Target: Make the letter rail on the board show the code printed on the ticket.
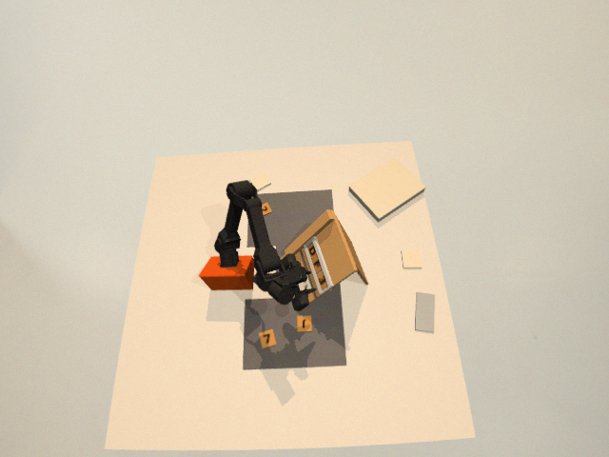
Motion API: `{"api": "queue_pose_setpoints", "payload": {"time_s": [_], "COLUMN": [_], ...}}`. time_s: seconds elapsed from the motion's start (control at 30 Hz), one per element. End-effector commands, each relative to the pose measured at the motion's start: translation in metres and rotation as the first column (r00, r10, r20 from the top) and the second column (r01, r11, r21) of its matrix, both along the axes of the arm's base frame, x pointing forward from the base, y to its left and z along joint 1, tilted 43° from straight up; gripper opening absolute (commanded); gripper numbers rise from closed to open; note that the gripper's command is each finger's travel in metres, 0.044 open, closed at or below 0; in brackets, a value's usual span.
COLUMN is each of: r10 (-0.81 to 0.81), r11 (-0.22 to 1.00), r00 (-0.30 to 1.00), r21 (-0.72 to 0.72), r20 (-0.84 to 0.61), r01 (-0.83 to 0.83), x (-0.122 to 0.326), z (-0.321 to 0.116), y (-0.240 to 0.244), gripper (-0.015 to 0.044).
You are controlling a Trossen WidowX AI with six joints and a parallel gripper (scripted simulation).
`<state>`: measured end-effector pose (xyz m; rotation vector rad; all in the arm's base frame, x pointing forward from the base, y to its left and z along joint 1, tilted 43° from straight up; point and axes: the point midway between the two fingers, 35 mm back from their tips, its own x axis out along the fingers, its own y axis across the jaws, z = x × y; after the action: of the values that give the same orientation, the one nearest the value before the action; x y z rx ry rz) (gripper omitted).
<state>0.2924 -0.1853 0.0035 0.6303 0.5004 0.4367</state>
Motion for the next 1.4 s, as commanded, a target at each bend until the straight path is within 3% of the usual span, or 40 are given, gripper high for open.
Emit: {"api": "queue_pose_setpoints", "payload": {"time_s": [0.0,0.37,0.7,0.97,1.2,1.37], "r10": [0.001,0.0,0.011,0.172,0.339,0.375], "r11": [1.0,1.0,1.0,0.977,0.911,0.889], "r00": [1.0,1.0,1.0,0.949,0.822,0.785], "r21": [-0.003,0.0,-0.008,-0.074,-0.06,-0.048], "r20": [0.007,0.0,-0.021,-0.264,-0.458,-0.493], "r01": [-0.001,0.0,-0.011,-0.198,-0.409,-0.456], "x": [0.001,0.0,0.003,0.032,0.038,0.038], "z": [0.002,0.0,-0.001,-0.013,-0.01,-0.008], "y": [-0.002,0.0,-0.003,-0.021,-0.026,-0.026], "gripper": [0.0295,0.0006,0.0,0.0,0.0,0.0]}}
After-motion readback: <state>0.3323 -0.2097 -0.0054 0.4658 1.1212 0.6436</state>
